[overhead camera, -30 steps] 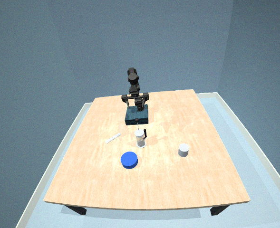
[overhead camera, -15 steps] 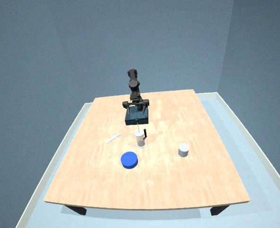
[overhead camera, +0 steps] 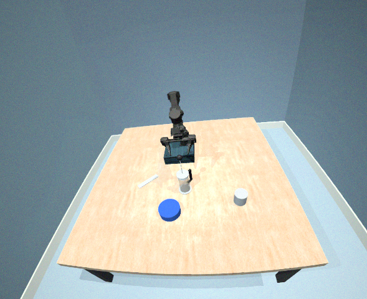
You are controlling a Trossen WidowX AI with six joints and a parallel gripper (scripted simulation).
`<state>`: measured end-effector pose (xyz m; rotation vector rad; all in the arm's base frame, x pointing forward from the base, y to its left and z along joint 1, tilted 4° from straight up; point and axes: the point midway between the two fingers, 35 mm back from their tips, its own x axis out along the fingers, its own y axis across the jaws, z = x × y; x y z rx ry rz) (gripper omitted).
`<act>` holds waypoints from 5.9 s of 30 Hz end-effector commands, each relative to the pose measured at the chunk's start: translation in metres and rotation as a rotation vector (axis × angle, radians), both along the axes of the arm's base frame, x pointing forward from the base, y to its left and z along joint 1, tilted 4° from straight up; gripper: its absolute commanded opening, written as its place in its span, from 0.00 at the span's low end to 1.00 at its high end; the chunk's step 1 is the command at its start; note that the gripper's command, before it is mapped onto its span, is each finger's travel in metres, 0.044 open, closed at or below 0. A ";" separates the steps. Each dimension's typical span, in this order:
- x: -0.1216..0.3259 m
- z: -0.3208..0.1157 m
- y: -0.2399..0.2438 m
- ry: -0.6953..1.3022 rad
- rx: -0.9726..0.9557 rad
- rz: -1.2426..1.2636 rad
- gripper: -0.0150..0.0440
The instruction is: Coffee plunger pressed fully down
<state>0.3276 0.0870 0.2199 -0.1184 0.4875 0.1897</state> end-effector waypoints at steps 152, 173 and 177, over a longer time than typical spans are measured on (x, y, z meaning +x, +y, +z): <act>0.061 -0.103 0.005 0.002 -0.002 0.003 0.46; 0.063 -0.097 0.006 -0.016 0.011 0.001 0.50; 0.063 -0.097 0.006 -0.016 0.011 0.001 0.68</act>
